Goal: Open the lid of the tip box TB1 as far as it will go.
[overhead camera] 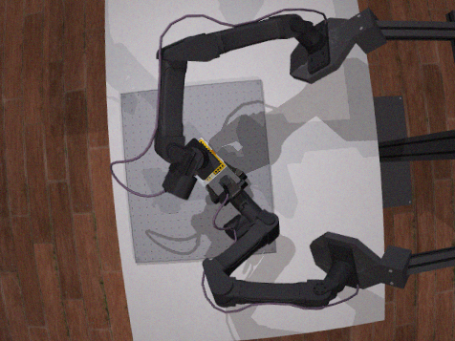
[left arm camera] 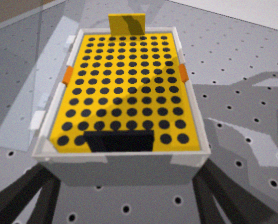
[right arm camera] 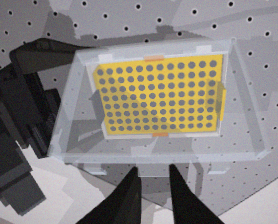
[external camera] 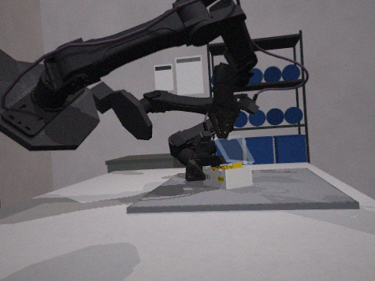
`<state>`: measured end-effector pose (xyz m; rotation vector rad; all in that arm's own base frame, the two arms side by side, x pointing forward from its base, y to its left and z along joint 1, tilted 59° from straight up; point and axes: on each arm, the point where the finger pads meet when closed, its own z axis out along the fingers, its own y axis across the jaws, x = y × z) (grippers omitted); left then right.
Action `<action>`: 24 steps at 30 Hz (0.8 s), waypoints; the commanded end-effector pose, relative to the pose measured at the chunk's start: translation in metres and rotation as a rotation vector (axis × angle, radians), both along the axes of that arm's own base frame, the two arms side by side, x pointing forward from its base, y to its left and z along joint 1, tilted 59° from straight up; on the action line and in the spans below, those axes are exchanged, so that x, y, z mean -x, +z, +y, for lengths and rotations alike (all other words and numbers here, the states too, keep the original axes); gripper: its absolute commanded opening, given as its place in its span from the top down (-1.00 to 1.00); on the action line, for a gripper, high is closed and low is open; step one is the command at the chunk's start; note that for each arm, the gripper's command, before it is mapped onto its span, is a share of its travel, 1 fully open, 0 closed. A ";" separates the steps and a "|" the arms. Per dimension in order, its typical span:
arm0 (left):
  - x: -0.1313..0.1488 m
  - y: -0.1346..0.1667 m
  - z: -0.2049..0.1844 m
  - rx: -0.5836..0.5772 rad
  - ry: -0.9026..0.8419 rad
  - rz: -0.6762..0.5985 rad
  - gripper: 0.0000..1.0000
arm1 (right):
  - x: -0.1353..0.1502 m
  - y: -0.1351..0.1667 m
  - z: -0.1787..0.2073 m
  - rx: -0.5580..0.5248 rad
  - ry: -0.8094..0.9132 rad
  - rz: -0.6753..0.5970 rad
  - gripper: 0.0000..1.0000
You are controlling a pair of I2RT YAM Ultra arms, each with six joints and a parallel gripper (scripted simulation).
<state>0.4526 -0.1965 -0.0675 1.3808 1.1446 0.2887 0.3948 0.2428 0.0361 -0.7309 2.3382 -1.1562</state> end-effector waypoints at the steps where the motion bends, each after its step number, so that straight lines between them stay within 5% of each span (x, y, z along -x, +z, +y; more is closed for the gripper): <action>1: 0.003 0.000 -0.004 0.001 -0.014 0.010 -0.66 | 0.004 0.013 0.018 -0.033 0.034 -0.054 0.76; 12: 0.003 0.000 -0.004 0.001 -0.014 0.010 -0.66 | -0.012 0.036 0.042 -0.105 0.040 -0.151 0.76; 24: 0.003 0.000 -0.004 0.001 -0.014 0.010 -0.66 | -0.013 0.016 0.039 0.035 0.028 0.027 0.76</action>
